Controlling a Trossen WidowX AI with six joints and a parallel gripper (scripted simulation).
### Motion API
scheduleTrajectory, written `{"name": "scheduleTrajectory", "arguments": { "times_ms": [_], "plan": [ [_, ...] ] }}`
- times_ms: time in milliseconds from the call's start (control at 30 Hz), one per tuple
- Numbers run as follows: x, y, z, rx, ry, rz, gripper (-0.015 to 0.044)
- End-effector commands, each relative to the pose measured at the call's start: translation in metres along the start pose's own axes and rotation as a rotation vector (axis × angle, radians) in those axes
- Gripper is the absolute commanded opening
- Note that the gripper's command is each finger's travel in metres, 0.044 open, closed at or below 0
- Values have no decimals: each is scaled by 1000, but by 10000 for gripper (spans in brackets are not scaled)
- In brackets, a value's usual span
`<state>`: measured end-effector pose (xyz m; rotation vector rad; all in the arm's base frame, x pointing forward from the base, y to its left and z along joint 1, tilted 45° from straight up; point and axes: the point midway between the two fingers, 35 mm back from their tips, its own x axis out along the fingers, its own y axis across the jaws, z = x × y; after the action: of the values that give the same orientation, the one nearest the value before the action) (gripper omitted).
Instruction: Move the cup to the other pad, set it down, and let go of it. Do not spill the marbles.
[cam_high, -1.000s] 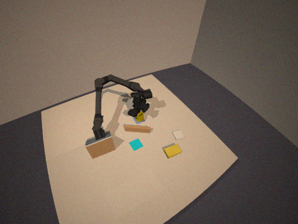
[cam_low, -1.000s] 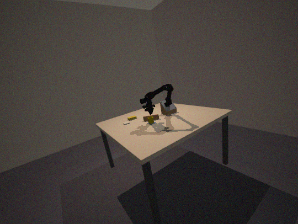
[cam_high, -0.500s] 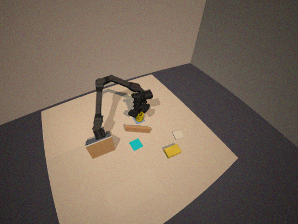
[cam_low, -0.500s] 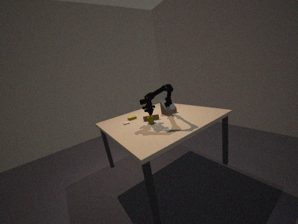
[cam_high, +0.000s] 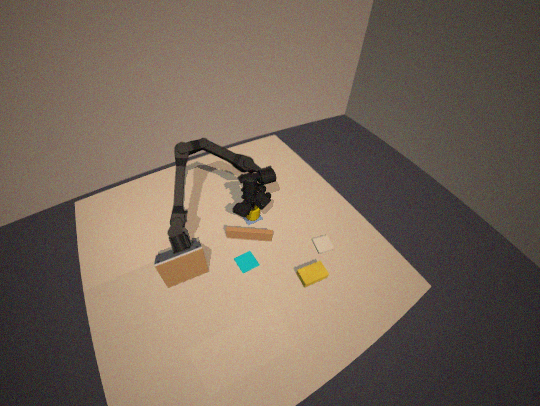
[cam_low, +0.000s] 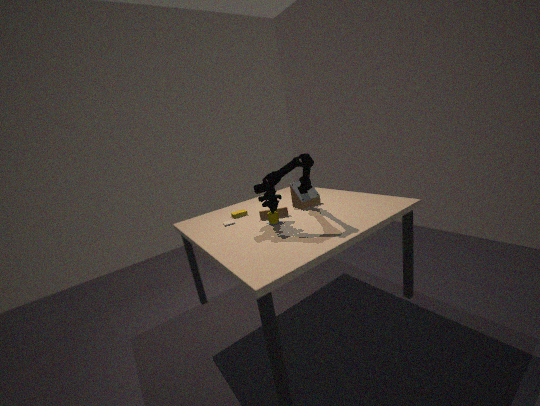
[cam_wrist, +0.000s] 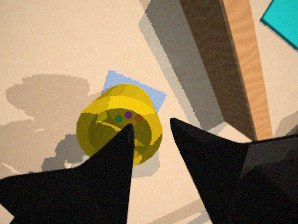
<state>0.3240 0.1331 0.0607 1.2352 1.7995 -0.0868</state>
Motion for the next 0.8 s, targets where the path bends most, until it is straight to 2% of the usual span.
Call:
{"name": "scheduleTrajectory", "arguments": {
  "times_ms": [0, 600, 767],
  "plan": [
    [8, -2, 0, 9, 8, 0, 167],
    [28, -3, -2, 9, 11, 1, 167],
    [26, -2, -2, 2, 5, 0, 133]
  ]
}}
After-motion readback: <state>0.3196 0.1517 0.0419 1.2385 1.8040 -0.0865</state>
